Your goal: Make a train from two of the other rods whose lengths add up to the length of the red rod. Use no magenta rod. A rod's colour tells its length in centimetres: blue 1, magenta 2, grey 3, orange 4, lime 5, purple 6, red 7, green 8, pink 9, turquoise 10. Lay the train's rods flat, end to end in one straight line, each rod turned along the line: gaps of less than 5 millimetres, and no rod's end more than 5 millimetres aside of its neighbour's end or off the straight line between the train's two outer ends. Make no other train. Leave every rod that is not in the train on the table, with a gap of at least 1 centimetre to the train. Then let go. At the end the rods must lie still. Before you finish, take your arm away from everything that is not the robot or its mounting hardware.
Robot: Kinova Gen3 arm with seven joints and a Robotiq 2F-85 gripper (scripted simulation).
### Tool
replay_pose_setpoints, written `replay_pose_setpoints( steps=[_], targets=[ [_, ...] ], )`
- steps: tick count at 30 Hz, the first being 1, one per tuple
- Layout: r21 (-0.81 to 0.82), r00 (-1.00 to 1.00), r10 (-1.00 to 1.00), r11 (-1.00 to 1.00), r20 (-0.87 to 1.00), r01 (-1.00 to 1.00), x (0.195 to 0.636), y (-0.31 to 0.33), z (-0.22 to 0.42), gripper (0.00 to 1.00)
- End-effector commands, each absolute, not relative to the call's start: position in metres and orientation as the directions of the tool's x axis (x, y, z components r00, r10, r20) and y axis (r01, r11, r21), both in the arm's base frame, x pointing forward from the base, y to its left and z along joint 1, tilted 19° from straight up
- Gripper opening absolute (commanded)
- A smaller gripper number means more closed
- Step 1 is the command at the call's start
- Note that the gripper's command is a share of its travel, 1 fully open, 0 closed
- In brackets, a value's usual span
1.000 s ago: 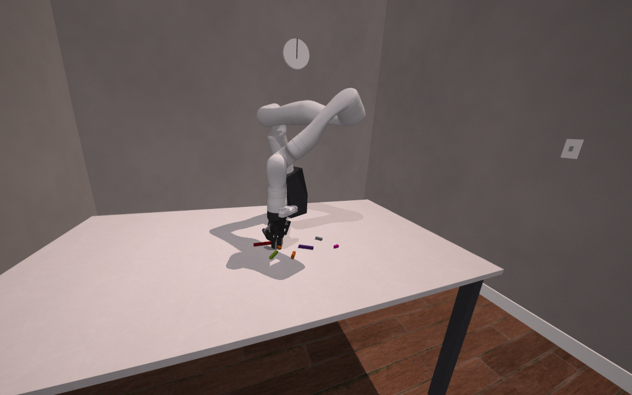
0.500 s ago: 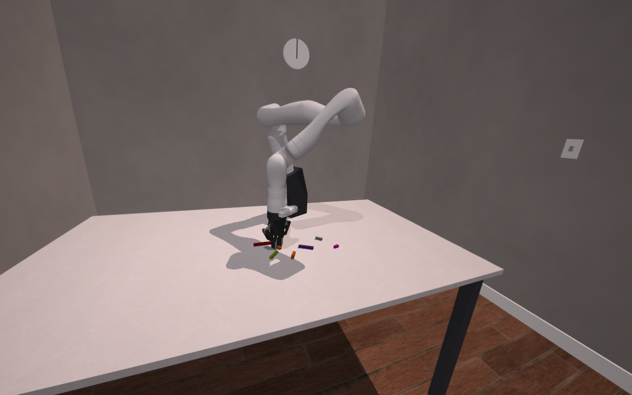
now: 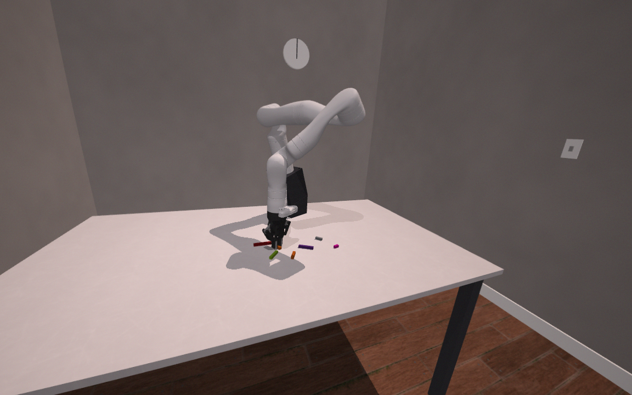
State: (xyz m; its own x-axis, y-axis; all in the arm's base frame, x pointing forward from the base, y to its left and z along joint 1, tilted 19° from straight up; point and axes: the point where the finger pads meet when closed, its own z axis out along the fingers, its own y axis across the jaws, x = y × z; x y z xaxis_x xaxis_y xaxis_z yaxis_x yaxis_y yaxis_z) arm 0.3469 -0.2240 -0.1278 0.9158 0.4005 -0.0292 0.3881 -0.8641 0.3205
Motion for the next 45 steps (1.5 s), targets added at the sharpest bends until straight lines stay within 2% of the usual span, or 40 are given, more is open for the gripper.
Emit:
replay_pose_setpoints(
  steps=[1,34,45],
  targets=[
    [0.321,0.916,0.401,-0.864,-0.028,0.388,0.347,-0.224,-0.127,0.05],
    [0.321,0.916,0.401,-0.864,-0.028,0.388,0.347,-0.224,-0.126,0.05],
    [0.321,0.916,0.401,-0.864,-0.028,0.388,0.343,-0.211,-0.086,0.05]
  ],
)
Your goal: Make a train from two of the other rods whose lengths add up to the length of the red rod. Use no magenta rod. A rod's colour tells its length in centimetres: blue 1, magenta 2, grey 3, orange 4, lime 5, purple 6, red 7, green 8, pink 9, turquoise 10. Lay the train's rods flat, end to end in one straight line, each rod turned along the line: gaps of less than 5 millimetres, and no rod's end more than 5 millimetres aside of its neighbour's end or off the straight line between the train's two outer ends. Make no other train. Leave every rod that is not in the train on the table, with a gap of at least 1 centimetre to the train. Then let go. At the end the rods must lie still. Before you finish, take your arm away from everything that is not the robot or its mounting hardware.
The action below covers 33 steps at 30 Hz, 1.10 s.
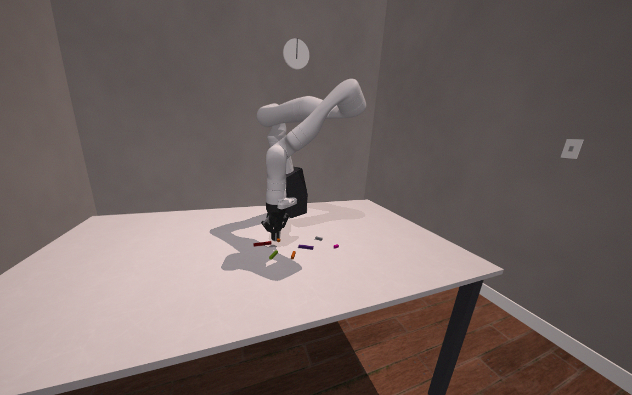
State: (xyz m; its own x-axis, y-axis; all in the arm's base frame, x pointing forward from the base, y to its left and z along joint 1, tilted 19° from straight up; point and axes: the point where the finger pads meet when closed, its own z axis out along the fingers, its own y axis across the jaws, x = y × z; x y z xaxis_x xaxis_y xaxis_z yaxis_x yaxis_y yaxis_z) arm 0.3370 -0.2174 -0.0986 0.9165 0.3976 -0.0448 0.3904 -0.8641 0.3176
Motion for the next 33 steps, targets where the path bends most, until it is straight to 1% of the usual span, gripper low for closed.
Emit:
replay_pose_setpoints(
  steps=[1,7,12,26,33],
  targets=[
    [0.321,0.916,0.401,-0.864,-0.028,0.388,0.342,-0.209,-0.080,0.05],
    [0.321,0.916,0.401,-0.864,-0.028,0.388,0.339,-0.198,-0.047,0.05],
    [0.321,0.916,0.401,-0.864,-0.028,0.388,0.337,-0.194,-0.034,0.05],
    [0.321,0.916,0.401,-0.864,-0.028,0.388,0.337,-0.193,-0.033,0.05],
    [0.315,0.911,0.410,-0.861,-0.034,0.400,0.342,-0.181,-0.037,0.05]
  ],
)
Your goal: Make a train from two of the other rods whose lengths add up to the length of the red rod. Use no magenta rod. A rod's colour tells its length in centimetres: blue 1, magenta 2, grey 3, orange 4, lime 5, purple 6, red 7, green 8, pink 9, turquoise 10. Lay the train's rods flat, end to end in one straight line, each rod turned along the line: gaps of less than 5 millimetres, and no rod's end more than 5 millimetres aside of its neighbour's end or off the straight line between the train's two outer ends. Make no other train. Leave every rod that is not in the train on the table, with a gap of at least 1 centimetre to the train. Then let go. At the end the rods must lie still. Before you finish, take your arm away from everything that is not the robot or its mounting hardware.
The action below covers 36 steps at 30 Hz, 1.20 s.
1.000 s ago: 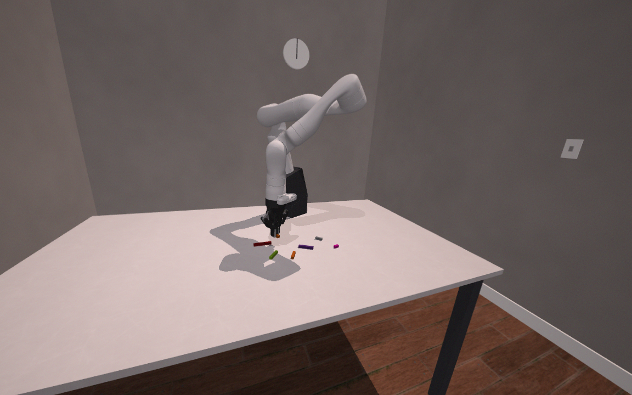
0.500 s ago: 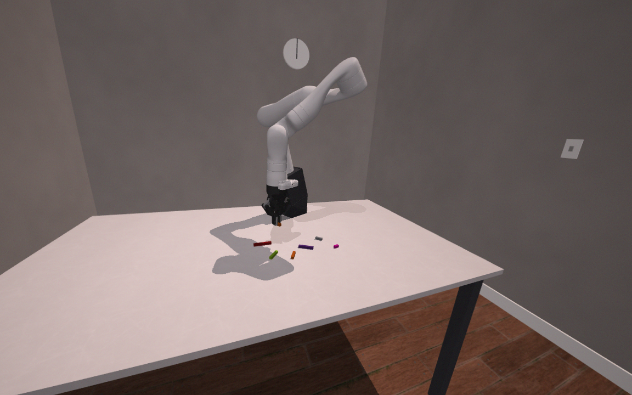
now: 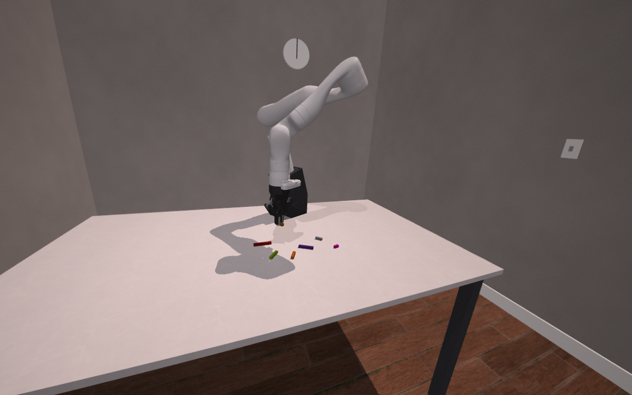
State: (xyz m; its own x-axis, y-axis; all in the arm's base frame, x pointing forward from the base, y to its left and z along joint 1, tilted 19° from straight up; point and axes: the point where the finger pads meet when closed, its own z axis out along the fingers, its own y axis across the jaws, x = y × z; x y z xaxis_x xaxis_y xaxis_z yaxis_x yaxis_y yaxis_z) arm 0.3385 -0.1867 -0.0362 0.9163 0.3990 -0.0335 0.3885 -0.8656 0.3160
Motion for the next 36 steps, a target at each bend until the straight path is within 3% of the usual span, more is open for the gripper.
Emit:
replay_pose_setpoints(
  steps=[1,22,36],
  targets=[
    [0.312,0.909,0.414,-0.860,-0.037,0.404,0.344,-0.175,-0.039,0.05],
    [0.305,0.830,0.551,-0.778,-0.090,0.549,0.377,-0.008,-0.089,0.05],
    [0.309,0.821,0.564,-0.768,-0.091,0.561,0.378,0.007,-0.093,0.05]
  ],
)
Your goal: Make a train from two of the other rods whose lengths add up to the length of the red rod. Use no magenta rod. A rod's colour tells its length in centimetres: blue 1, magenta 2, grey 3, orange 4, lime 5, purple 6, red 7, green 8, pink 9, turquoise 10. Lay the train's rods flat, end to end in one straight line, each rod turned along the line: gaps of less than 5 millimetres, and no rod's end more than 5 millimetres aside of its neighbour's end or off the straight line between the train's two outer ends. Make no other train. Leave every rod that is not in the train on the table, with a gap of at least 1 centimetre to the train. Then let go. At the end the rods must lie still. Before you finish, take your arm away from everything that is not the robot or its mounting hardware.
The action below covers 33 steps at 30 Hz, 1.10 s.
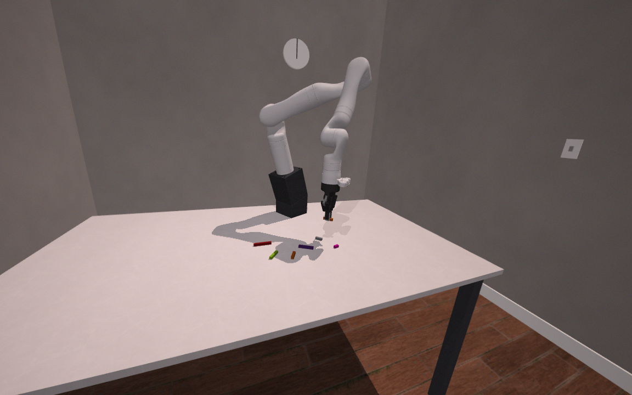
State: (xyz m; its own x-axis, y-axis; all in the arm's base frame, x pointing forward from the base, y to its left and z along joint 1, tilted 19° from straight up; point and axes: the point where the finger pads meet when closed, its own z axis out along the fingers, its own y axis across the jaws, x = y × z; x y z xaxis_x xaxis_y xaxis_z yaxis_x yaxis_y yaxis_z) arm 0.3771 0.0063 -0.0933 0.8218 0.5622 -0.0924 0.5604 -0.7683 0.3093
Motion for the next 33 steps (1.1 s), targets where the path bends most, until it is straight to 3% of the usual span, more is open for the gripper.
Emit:
replay_pose_setpoints(
  steps=[1,16,33],
  targets=[
    [0.309,0.821,0.564,-0.768,-0.091,0.561,0.378,0.007,-0.093,0.05],
    [0.309,0.821,0.564,-0.768,-0.091,0.561,0.378,0.005,-0.100,0.05],
    [0.309,0.821,0.564,-0.768,-0.091,0.561,0.385,-0.012,-0.154,0.05]
  ],
)
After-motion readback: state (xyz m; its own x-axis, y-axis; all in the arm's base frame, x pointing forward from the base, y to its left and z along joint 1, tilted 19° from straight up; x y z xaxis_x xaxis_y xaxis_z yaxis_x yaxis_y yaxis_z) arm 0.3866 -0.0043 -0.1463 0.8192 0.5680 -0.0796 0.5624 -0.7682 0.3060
